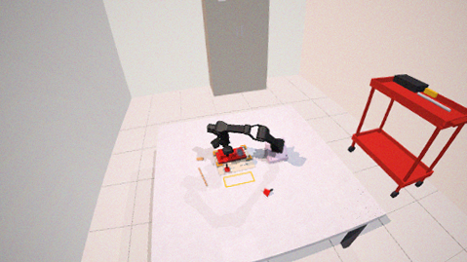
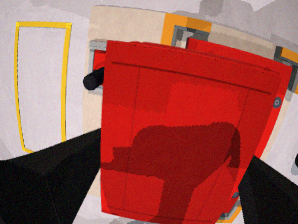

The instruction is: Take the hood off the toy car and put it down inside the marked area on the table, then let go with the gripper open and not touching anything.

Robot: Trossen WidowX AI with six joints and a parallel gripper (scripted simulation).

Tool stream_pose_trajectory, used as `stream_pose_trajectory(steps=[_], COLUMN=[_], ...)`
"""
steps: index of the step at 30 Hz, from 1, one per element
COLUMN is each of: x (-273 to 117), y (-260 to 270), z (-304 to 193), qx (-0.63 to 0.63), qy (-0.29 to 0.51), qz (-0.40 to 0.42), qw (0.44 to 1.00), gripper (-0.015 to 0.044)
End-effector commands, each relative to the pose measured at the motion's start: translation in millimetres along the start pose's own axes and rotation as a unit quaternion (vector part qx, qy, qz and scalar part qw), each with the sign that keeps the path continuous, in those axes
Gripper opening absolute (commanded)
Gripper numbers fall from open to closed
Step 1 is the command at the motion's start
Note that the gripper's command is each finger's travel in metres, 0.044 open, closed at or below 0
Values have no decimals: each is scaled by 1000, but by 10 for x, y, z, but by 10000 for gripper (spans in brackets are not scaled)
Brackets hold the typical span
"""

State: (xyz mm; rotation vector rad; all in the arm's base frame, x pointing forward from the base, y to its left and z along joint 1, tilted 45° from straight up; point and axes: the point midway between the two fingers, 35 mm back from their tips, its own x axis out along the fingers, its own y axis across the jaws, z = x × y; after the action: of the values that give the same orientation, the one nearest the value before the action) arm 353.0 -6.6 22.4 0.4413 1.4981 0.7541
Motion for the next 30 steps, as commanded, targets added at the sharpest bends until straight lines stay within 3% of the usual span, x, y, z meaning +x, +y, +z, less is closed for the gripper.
stream_pose_trajectory(steps=[1,24,30], x=[-48,-72,-69], y=[266,1547,1621], z=[-1,-315,-353], qx=[0,-1,-1], qy=[-5,-5,-4], qz=[-1,6,7], qw=[1000,1000,1000], gripper=[0,0,0])
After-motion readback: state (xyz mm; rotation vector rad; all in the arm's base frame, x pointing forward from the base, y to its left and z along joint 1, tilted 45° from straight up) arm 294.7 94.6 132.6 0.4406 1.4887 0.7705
